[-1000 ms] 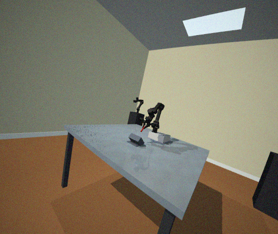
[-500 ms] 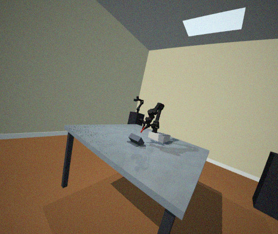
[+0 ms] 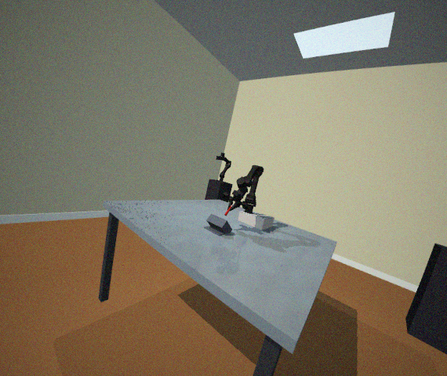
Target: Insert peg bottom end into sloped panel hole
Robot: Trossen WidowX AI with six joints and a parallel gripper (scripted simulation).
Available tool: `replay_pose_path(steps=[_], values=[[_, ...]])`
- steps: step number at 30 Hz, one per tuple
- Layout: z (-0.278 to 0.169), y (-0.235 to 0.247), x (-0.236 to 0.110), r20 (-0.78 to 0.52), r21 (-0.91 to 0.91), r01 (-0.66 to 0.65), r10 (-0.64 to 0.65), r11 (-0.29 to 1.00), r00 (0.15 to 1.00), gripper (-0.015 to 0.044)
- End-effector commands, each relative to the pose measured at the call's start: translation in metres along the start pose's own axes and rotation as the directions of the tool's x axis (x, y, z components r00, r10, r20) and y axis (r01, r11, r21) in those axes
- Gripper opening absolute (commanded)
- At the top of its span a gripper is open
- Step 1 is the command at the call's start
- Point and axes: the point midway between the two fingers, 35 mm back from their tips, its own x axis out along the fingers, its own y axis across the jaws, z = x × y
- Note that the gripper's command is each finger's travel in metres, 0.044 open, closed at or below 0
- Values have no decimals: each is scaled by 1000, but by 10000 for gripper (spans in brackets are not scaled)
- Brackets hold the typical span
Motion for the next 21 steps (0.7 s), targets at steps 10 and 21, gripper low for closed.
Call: replay_pose_path(steps=[10, 21], values=[[1, 5, 15, 22, 11, -6, 6, 1000, 1000, 0], [0, 6, 22, 30, 5, -7, 7, 1000, 1000, 0]])
